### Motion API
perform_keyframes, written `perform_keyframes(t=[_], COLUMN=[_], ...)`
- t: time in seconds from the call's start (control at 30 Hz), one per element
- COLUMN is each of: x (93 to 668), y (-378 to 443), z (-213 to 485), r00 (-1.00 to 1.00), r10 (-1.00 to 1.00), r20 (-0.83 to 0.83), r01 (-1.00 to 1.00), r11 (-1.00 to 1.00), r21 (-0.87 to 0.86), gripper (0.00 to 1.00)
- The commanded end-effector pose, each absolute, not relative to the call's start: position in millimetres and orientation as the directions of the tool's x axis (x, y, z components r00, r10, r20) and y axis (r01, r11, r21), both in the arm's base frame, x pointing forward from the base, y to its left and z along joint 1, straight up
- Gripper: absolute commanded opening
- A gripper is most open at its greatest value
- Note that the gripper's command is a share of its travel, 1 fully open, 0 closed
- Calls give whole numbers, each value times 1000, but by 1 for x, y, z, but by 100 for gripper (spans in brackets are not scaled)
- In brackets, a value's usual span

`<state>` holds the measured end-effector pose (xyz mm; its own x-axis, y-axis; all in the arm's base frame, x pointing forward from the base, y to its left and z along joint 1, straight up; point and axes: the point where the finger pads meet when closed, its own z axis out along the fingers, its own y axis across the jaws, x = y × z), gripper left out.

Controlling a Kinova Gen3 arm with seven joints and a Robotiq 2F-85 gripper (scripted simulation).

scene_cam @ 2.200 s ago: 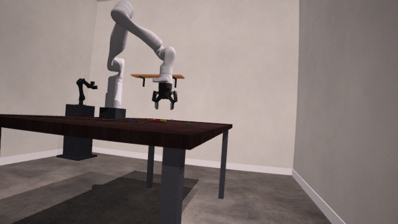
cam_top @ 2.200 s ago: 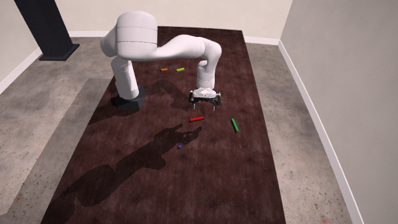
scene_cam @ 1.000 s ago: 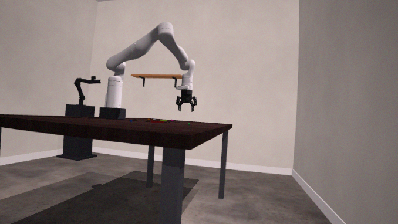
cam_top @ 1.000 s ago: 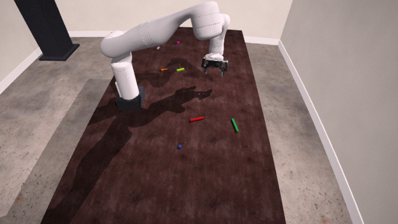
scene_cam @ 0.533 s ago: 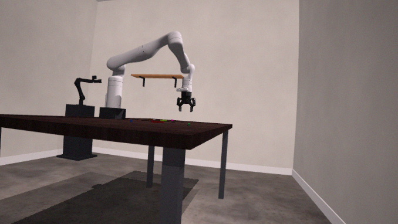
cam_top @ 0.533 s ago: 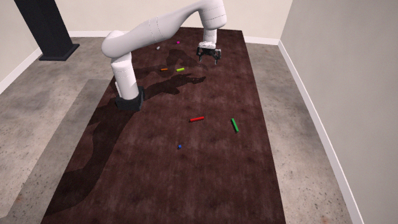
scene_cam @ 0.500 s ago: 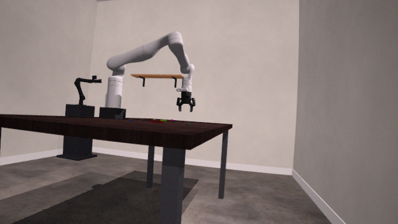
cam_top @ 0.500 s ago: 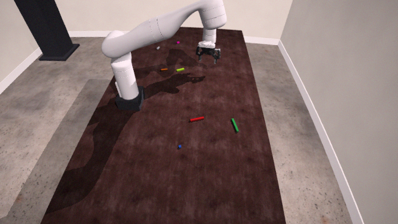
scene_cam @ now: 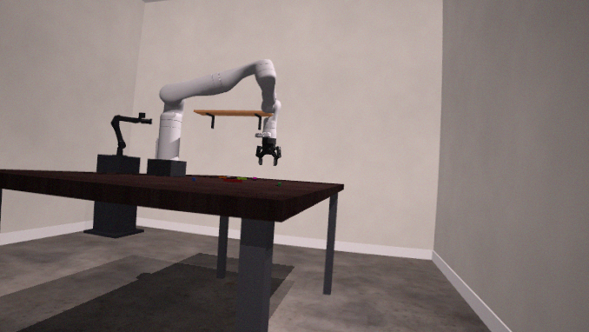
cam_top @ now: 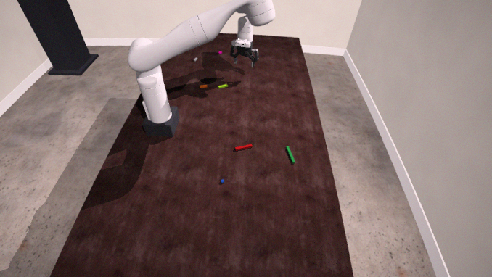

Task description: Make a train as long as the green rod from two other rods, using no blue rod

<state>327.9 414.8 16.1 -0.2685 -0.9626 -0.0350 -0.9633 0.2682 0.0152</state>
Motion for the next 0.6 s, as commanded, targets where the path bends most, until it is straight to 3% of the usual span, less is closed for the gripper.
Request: perform_keyframes(t=[0.0, 0.57], x=[305, 194], y=[439, 522], z=[16, 18], r00=[-233, -267], r10=[-972, -963], r20=[-34, -19], r01=[-972, -964], r11=[233, 267], r21=[17, 20], gripper=[100, 100])
